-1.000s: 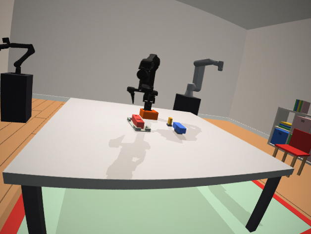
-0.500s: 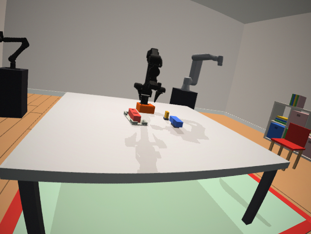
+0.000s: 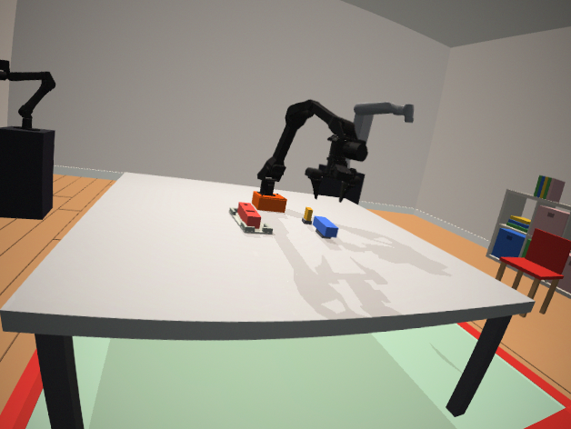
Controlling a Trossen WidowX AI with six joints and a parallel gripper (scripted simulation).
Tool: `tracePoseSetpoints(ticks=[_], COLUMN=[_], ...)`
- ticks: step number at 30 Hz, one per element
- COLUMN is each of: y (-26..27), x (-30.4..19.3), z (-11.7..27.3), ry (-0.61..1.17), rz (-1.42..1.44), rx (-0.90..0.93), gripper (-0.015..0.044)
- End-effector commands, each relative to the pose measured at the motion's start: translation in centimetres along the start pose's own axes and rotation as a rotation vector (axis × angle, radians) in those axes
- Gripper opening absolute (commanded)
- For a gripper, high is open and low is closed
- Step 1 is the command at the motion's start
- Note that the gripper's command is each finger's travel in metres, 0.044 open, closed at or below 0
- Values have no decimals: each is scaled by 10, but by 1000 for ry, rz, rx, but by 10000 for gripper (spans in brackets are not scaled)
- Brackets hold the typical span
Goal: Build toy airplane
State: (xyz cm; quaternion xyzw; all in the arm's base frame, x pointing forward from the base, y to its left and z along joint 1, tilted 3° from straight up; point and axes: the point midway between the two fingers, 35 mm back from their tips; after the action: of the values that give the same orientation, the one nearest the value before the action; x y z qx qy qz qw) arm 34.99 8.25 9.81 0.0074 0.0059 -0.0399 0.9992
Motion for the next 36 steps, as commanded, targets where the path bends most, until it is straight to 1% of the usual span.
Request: tracePoseSetpoints(ticks=[1, 4, 7, 9, 14, 18, 26, 36], y=[9, 9, 9, 9, 9, 9, 9, 9], x=[2, 2, 2, 2, 2, 2, 2, 2], z=[-1, -4, -35, -44, -44, -58, -60, -76], ry=[4, 4, 4, 4, 4, 4, 4, 3], rz=[-33, -33, -33, -33, -33, -33, -32, -30], rx=[0, 0, 1, 1, 1, 1, 1, 1], gripper=[440, 440, 440, 440, 440, 440, 440, 440])
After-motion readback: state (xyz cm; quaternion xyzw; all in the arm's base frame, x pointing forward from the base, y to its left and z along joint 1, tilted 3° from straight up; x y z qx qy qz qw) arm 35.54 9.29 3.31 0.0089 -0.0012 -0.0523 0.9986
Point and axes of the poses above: the point midway between the two fingers, 35 mm back from their tips, its own z axis back along the fingers, its own y axis across the jaws, x = y × z, and after that the axes turned 5 degrees about z, right-handed
